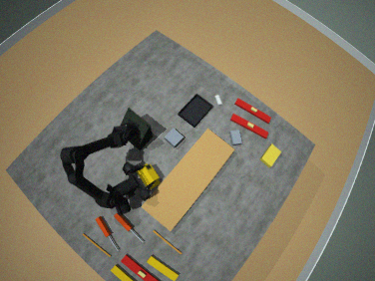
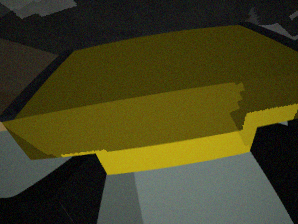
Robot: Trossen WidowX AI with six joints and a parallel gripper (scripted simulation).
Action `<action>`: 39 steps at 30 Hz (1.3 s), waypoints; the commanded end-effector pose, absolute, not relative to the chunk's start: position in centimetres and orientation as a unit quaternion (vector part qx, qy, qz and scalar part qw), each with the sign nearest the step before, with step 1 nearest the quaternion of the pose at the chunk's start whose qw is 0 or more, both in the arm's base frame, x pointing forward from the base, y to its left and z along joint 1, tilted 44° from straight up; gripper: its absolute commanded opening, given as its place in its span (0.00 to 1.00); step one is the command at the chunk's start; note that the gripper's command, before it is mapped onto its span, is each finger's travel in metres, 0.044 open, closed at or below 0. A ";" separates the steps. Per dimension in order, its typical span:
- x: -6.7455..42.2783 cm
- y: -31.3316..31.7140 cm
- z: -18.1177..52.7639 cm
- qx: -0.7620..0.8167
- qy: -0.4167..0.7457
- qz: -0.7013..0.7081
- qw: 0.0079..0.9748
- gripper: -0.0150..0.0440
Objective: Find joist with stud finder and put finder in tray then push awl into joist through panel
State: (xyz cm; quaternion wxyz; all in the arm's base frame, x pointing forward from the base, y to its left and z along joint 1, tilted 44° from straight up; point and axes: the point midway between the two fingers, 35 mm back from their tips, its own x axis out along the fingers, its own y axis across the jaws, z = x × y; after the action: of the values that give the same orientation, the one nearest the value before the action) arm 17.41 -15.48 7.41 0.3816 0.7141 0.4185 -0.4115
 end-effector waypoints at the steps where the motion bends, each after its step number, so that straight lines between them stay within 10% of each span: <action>1: 17.3 -15.9 7.3 0.709 0.417 -0.418 0.386 0.90; 39: 17.4 -15.5 7.4 0.714 0.418 -0.412 0.381 1.00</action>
State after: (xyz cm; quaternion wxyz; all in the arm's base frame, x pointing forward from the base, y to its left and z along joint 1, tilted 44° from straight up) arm 17.39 -15.49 7.42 0.3811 0.7143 0.4184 -0.4116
